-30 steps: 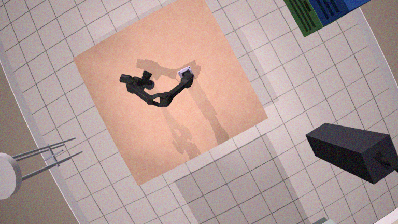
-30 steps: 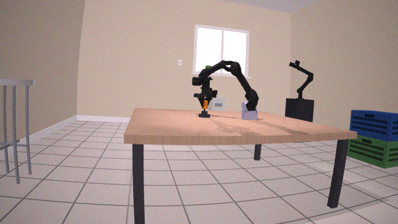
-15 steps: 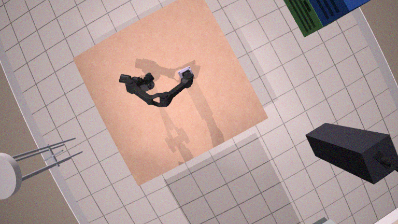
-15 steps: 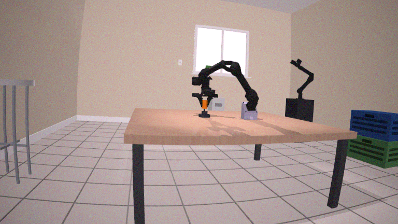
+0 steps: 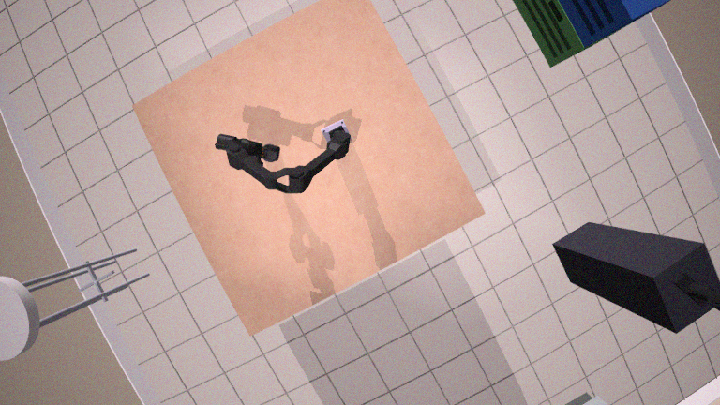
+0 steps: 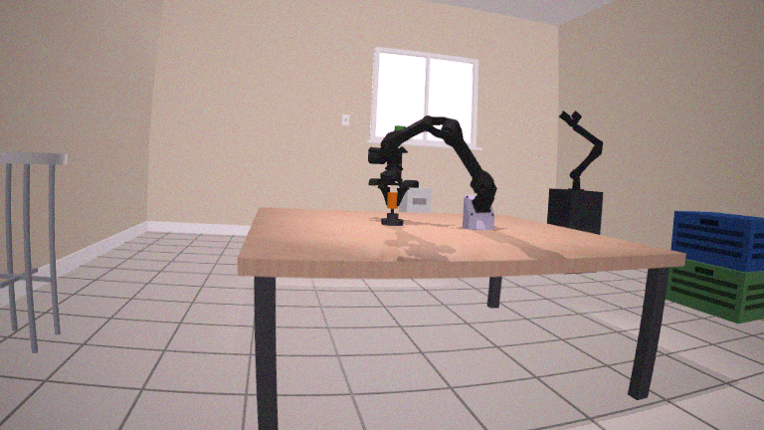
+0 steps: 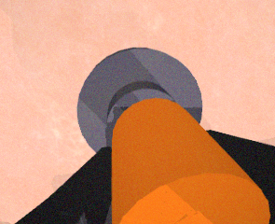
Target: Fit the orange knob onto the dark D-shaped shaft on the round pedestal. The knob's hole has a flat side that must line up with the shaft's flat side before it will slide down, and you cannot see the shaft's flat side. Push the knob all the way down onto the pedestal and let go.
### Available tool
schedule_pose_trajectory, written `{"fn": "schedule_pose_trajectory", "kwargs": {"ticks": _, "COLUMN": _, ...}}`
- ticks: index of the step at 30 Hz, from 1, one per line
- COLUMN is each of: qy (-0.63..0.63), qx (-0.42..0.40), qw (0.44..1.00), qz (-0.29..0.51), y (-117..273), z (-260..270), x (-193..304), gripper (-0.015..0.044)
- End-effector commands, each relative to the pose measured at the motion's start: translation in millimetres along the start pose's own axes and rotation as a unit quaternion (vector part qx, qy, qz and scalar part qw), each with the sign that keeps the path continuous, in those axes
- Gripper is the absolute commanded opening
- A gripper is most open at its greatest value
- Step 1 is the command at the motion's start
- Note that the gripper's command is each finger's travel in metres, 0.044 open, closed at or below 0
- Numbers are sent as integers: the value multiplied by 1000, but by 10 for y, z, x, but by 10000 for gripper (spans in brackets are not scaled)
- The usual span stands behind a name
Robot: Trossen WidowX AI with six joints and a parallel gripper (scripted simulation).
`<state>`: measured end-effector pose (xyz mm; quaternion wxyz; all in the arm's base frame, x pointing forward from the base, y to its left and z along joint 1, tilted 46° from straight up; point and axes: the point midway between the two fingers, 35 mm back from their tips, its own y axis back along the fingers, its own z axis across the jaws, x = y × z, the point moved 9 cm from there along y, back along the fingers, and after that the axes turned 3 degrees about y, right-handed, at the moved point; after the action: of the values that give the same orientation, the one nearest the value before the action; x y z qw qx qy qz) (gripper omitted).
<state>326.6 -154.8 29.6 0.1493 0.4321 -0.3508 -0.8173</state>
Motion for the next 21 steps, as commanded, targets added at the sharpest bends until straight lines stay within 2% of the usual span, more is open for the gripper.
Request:
{"fn": "schedule_pose_trajectory", "kwargs": {"ticks": 1, "qy": -254, "qx": 3, "qw": 967, "qz": -1, "y": 7, "z": 12, "x": 24, "gripper": 0}}
{"fn": "schedule_pose_trajectory", "kwargs": {"ticks": 9, "qy": -490, "qx": 3, "qw": 872, "qz": -1, "y": 4, "z": 40, "x": 37, "gripper": 0}}
{"fn": "schedule_pose_trajectory", "kwargs": {"ticks": 21, "qy": -495, "qx": 3, "qw": 869, "qz": -1, "y": 14, "z": 21, "x": 29, "gripper": 0}}
